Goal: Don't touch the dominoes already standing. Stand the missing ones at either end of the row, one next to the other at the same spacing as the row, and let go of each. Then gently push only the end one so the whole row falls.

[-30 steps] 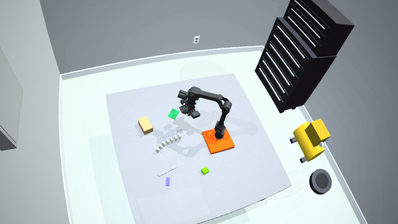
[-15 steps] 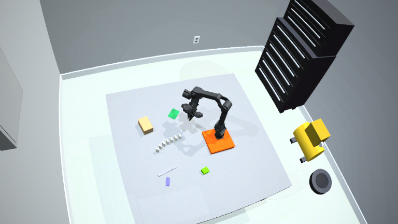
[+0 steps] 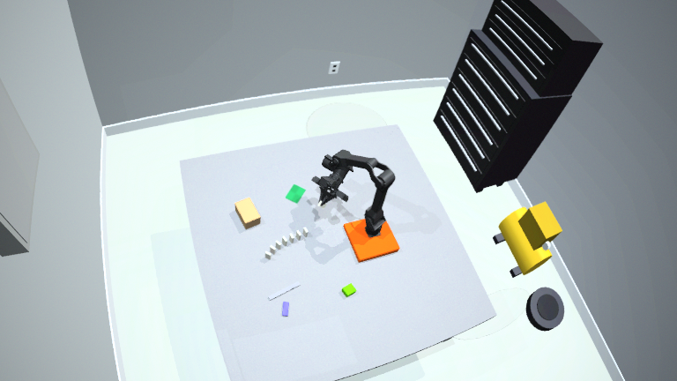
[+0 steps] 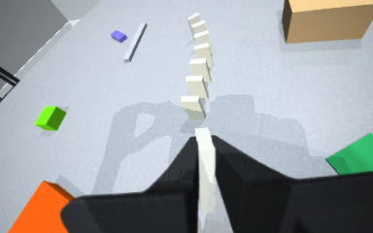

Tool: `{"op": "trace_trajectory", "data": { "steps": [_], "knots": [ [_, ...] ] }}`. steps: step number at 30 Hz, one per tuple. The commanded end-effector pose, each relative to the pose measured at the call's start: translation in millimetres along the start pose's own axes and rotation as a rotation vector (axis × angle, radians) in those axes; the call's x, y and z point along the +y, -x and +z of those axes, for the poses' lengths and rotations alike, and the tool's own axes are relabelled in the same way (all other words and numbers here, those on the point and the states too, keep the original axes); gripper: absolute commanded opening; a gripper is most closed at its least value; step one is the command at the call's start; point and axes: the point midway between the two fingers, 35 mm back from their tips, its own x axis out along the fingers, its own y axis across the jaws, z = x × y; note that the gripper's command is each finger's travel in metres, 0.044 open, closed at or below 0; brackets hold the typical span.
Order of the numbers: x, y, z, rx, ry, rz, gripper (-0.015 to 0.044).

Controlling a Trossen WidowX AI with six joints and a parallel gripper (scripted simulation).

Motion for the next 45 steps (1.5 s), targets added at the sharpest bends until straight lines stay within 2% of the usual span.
{"op": "trace_trajectory", "data": {
  "steps": [1,17,38,45],
  "knots": [
    [-2,3,-1,-0.114,0.023,-0.033,0.0024],
    [-11,35,-5,-0.522,0.143,-0.320,0.0024],
    [-11,37,-5,-0.539,0.150,-0.339,0.0024],
    [-20,25,-21,-0.536,0.149,-0.338,0.0024]
  ]
}}
